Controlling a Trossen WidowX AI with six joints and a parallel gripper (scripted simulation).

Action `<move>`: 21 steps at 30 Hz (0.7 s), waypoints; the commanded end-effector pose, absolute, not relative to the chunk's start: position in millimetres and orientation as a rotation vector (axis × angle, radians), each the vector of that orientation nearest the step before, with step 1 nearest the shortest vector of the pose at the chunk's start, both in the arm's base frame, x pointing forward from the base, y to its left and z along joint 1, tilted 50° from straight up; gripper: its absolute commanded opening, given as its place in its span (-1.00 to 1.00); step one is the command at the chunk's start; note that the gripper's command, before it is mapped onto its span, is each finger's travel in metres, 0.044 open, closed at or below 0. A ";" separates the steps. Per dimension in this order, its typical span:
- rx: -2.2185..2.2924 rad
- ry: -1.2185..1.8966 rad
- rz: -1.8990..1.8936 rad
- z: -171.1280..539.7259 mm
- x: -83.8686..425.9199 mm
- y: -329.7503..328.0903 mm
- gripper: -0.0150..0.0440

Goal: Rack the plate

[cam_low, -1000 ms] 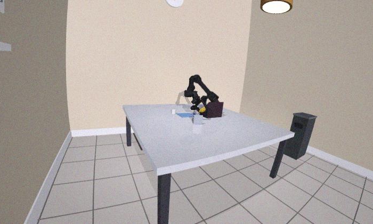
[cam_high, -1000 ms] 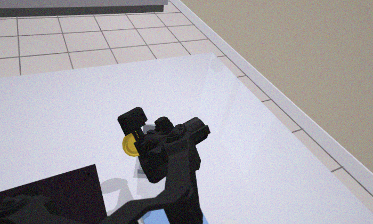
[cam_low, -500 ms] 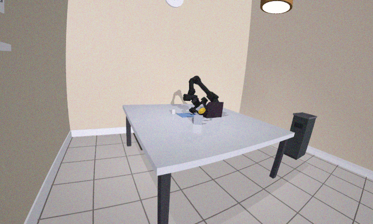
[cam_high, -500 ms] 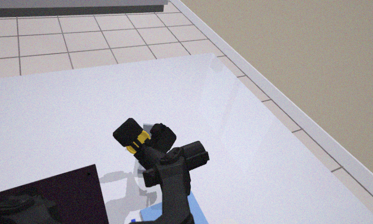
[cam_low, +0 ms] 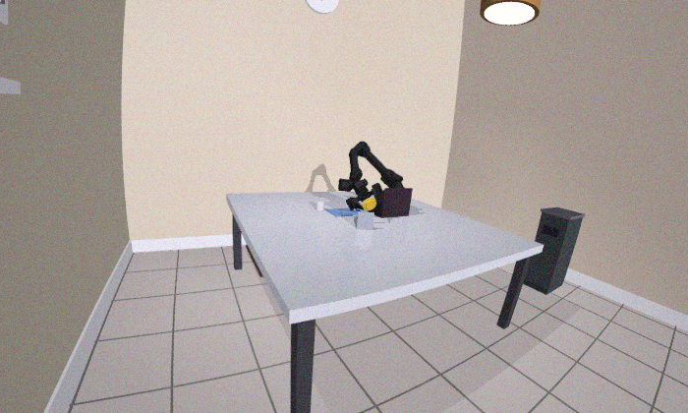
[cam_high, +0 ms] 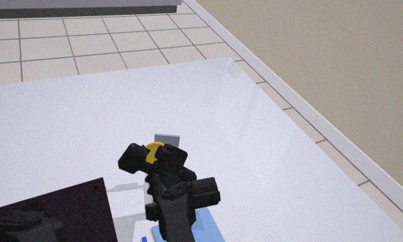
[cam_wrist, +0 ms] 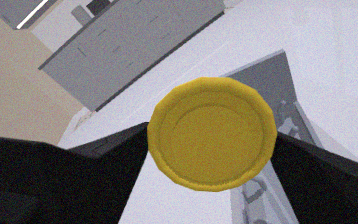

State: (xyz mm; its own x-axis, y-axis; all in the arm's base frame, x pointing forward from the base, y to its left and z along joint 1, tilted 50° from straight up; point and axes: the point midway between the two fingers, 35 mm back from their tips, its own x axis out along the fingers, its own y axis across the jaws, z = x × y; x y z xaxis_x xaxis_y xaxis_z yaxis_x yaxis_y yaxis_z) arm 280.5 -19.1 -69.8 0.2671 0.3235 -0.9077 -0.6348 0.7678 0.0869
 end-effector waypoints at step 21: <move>-0.761 0.603 0.830 -50.2 278.6 -37.2 -0.49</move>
